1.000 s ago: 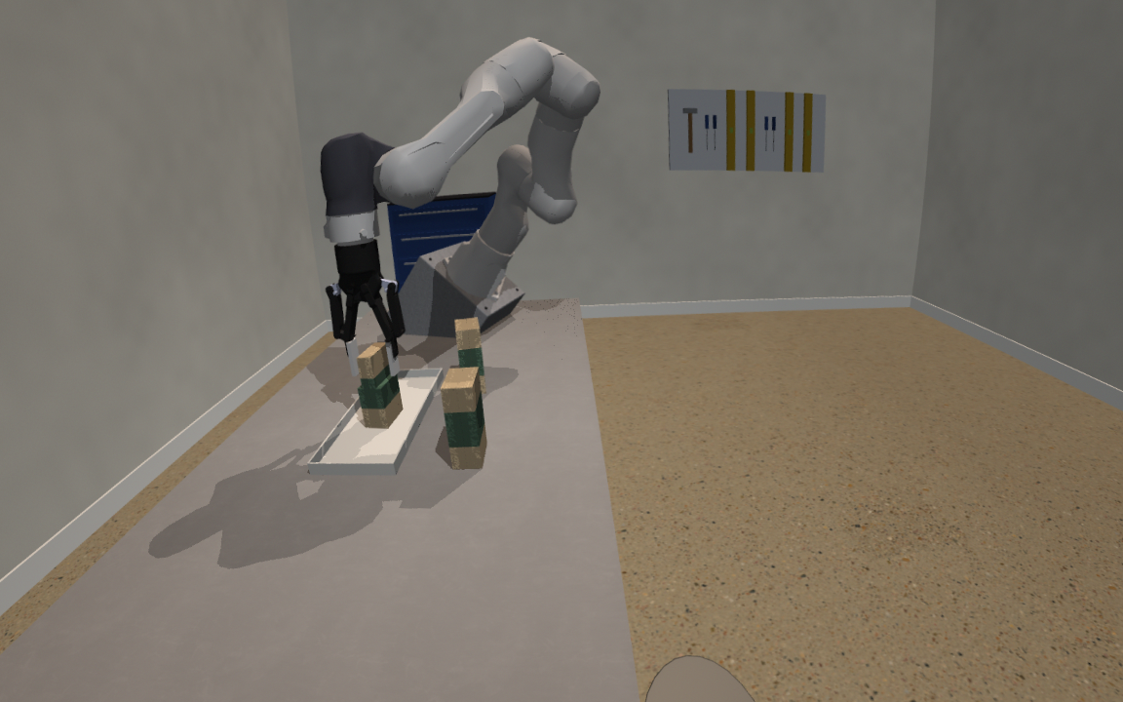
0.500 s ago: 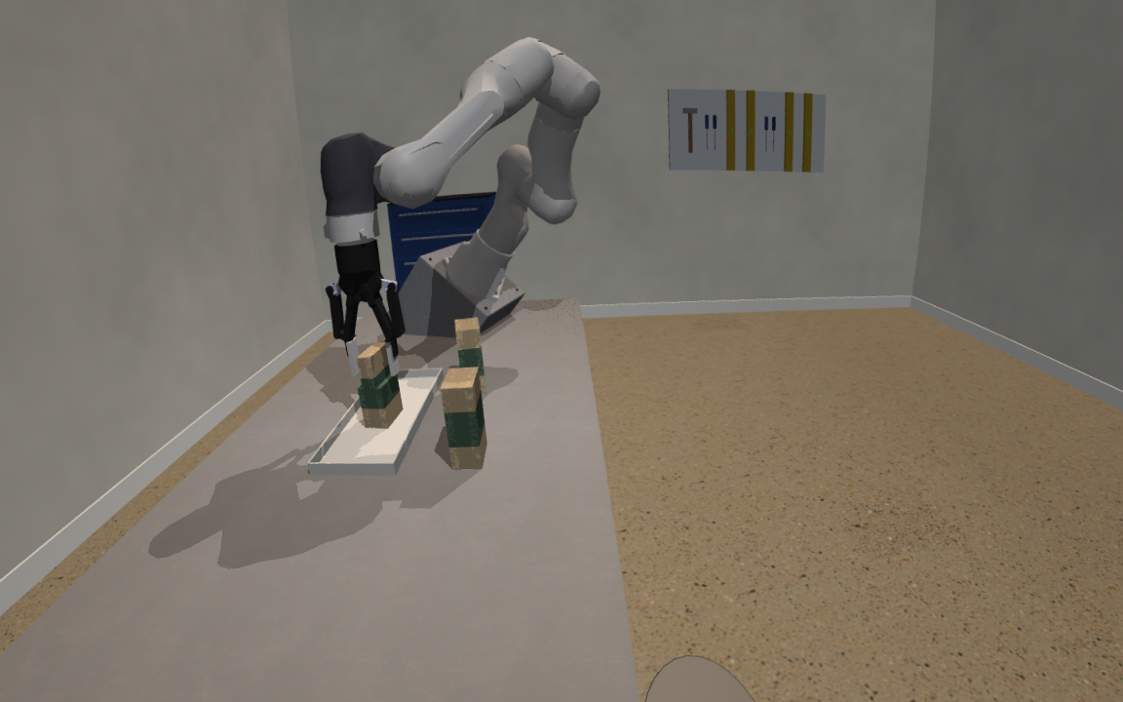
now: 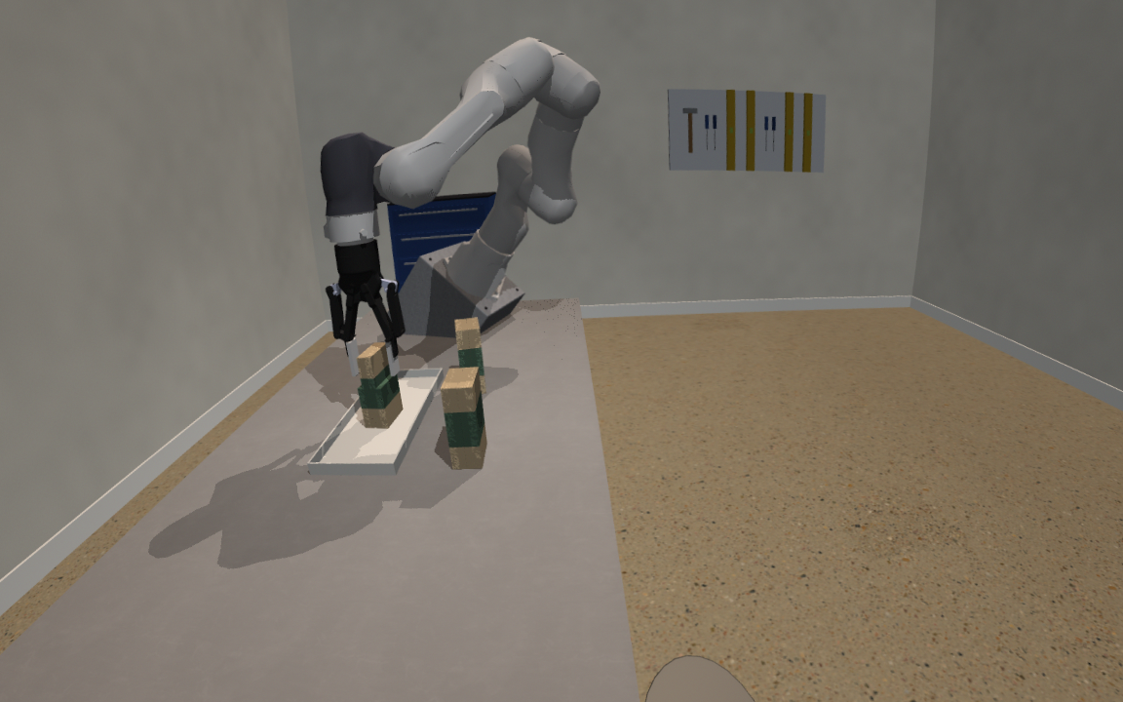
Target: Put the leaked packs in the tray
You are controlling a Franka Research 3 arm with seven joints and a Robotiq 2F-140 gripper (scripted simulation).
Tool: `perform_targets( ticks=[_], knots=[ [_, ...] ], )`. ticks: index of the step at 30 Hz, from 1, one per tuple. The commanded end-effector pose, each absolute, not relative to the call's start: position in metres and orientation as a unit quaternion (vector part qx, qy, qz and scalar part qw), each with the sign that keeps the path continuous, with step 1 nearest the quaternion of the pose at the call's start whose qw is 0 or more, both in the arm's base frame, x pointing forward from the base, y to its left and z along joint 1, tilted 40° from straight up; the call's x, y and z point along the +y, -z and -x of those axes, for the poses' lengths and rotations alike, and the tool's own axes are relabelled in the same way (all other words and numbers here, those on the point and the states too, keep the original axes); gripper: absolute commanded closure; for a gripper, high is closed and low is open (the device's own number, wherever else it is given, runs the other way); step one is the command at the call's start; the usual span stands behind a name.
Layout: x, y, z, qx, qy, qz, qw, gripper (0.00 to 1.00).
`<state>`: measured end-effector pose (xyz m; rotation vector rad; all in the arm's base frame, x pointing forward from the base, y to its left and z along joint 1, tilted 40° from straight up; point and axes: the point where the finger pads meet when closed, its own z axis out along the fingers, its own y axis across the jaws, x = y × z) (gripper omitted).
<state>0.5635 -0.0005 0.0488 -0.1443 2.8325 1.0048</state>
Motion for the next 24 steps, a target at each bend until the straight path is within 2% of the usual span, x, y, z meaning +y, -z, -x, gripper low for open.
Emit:
perform_targets(
  ticks=[1,9,16,24],
  knots=[
    [-0.002,-0.049,-0.564,0.939,-0.333,0.048,0.069,0.47],
    [-0.002,-0.049,-0.564,0.939,-0.333,0.048,0.069,0.47],
    [-0.047,-0.104,-0.557,0.939,-0.333,0.048,0.069,0.47],
    [-0.05,-0.108,-0.557,0.939,-0.333,0.048,0.069,0.47]
  ],
)
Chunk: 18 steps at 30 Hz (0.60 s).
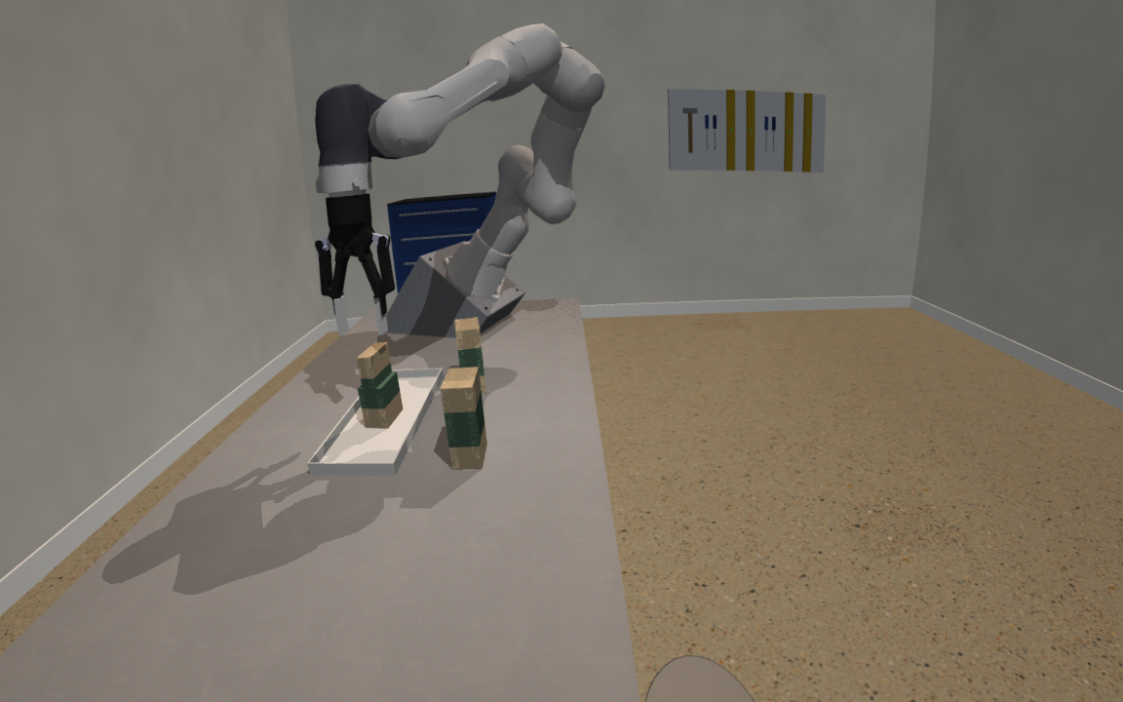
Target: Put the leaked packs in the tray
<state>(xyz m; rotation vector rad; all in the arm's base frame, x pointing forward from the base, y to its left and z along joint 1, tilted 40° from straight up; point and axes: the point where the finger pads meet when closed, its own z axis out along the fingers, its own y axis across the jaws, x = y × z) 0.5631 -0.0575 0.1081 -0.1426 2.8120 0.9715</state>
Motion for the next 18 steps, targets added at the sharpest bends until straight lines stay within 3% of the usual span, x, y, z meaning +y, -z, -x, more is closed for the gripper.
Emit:
perform_targets(
  ticks=[1,9,18],
  knots=[
    [-0.05,-0.108,-0.557,0.939,-0.333,0.048,0.069,0.47],
    [-0.049,-0.109,-0.558,0.939,-0.333,0.049,0.069,0.47],
    [0.063,-0.208,-0.63,0.937,-0.328,0.088,0.083,0.47]
  ],
)
